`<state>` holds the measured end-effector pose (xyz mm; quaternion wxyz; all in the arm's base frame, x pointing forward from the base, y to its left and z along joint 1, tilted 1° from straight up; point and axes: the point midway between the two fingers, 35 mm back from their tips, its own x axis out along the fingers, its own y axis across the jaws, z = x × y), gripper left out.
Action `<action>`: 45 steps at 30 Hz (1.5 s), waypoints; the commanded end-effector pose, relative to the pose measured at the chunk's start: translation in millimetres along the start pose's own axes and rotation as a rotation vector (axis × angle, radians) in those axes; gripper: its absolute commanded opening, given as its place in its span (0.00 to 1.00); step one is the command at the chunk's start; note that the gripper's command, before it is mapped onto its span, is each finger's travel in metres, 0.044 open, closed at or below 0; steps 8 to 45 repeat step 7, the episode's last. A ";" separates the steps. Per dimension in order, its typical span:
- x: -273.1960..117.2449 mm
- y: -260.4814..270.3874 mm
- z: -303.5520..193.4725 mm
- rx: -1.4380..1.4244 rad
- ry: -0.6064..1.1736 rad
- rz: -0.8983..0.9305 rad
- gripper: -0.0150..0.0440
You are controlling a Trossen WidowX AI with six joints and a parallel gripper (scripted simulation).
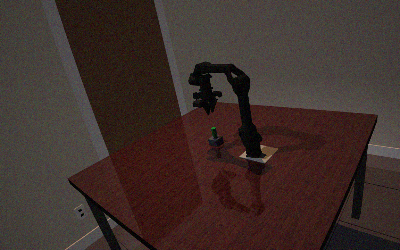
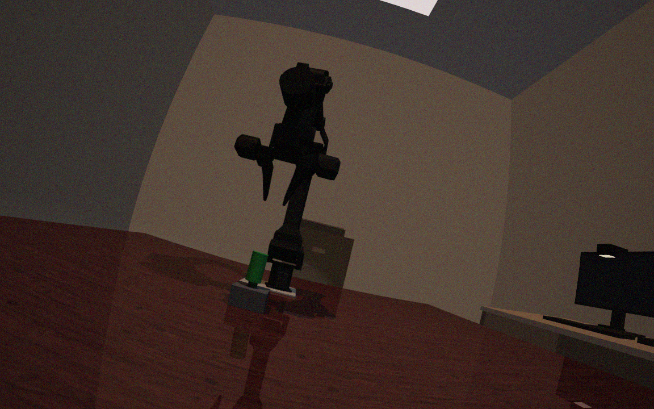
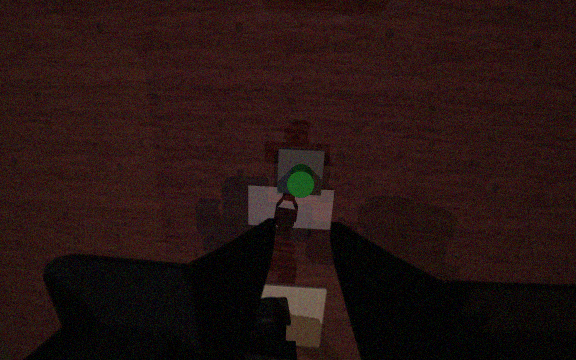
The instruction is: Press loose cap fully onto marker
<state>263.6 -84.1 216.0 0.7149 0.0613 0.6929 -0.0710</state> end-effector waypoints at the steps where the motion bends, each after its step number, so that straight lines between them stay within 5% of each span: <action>1: -0.4 0.1 0.3 0.000 0.004 0.000 0.70; 7: -0.4 0.1 0.3 0.000 0.004 0.000 0.97; 45: -0.4 0.1 0.3 0.000 0.004 0.000 0.97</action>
